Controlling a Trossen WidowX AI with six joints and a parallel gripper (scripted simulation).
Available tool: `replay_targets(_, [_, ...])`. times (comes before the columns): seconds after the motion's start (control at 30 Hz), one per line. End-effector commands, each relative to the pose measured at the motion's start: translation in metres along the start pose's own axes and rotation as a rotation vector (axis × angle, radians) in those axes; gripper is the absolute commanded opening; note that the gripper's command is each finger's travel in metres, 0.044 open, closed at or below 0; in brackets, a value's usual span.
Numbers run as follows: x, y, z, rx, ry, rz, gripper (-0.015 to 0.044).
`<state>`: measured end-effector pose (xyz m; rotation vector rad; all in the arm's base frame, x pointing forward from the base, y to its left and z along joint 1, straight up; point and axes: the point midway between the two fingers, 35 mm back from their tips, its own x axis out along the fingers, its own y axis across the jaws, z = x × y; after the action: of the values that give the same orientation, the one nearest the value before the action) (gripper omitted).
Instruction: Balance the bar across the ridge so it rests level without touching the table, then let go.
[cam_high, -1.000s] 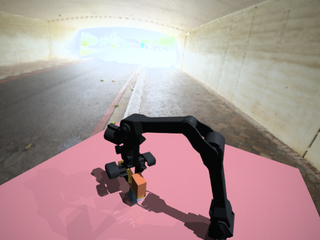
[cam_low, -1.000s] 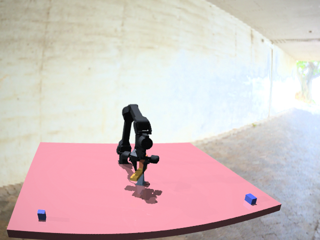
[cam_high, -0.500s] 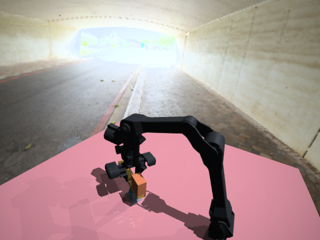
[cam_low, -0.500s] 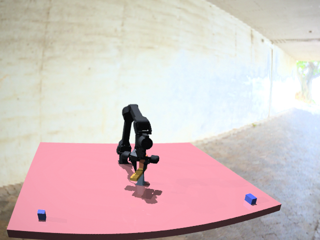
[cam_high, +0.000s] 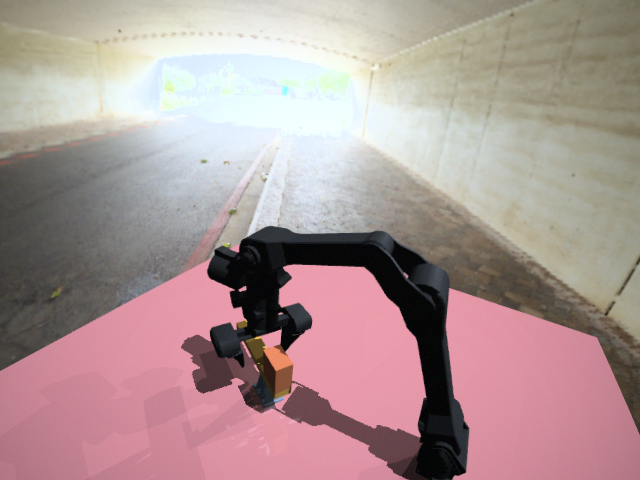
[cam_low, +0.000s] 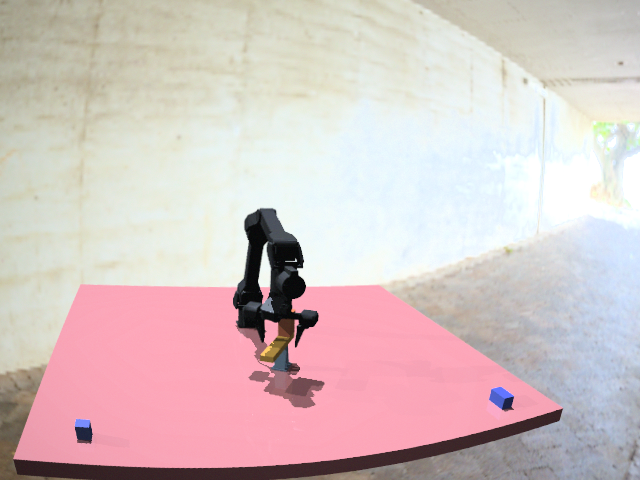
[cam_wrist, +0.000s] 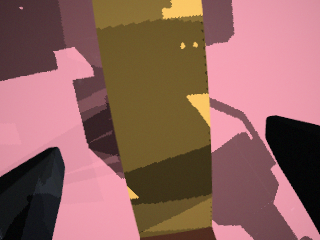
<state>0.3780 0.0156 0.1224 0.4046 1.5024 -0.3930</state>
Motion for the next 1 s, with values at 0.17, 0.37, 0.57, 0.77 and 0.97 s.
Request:
replay_targets(0.17, [-0.09,0.0,0.0,0.0,-0.06,0.037,0.044])
replay_targets(0.37, [-0.097,-0.001,-0.001,0.0,-0.065,0.04,0.044])
replay_targets(0.57, [-0.097,-0.001,-0.001,0.0,-0.065,0.04,0.044])
replay_targets(0.77, [-0.097,-0.001,-0.001,0.0,-0.065,0.04,0.044])
replay_targets(0.97, [-0.097,-0.001,-0.001,0.0,-0.065,0.04,0.044])
